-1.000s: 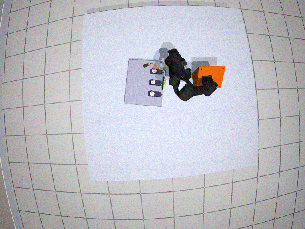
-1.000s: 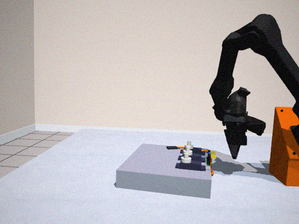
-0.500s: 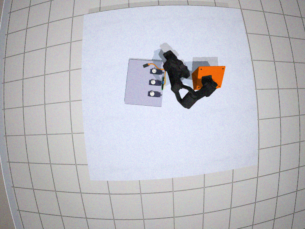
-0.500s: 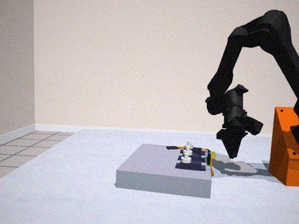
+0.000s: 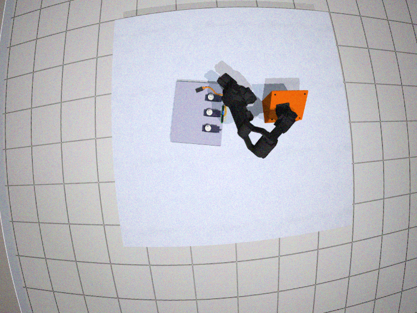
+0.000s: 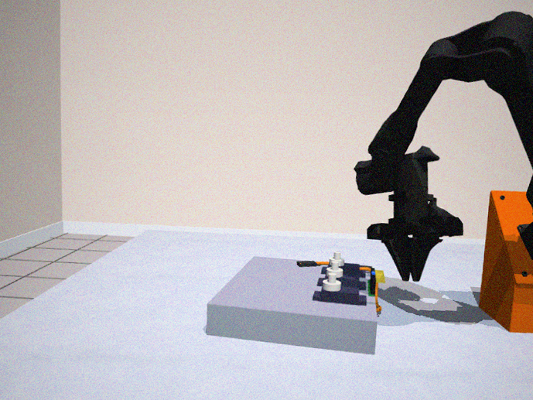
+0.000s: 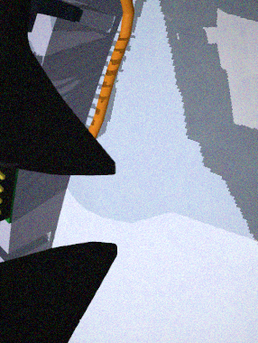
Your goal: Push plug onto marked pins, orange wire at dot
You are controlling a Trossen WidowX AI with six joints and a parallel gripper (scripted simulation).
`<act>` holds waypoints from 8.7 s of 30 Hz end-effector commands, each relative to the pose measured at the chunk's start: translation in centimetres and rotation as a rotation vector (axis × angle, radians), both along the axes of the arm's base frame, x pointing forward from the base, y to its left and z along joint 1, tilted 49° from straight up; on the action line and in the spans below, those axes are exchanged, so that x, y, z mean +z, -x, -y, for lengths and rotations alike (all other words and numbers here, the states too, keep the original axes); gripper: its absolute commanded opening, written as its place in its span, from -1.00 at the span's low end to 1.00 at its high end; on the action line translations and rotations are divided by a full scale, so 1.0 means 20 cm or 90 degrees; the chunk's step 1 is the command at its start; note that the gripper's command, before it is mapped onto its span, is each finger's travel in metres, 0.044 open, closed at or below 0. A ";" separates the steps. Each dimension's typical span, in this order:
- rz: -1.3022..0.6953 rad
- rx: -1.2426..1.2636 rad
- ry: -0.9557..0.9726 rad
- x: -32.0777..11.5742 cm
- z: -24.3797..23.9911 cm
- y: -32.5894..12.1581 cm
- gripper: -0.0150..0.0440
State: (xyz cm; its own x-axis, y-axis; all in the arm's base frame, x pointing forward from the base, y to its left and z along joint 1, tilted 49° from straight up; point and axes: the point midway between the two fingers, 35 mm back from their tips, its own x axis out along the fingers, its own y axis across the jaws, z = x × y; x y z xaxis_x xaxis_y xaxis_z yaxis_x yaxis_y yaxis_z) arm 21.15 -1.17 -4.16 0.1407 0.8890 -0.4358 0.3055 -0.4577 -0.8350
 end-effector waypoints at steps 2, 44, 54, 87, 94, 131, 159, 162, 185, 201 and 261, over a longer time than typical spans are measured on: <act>0.056 0.039 0.040 0.00 0.01 -0.01 -0.10; 0.551 0.411 0.403 0.13 0.10 -0.27 -0.10; 0.662 0.504 0.494 0.20 0.11 -0.35 -0.10; 0.984 0.813 0.836 0.60 0.12 -0.61 -0.10; 1.040 0.878 0.920 0.72 0.11 -0.65 -0.10; 1.151 1.157 1.519 1.53 -0.01 -0.65 -0.10; 1.127 1.559 1.343 1.41 0.09 -0.87 -0.10; 1.151 1.607 1.232 1.30 0.14 -0.93 -0.10; 1.424 1.504 0.483 0.29 0.50 -0.99 -0.10; 1.594 1.104 0.276 -0.31 0.63 -0.73 -0.10; 1.560 1.059 0.276 -0.15 0.64 -0.61 -0.49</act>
State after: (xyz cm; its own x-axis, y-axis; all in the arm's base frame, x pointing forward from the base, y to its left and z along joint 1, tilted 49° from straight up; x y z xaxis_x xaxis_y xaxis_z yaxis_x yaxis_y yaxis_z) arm 33.95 -14.20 -7.81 0.1260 0.7377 -0.6633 -0.1458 0.6751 0.7231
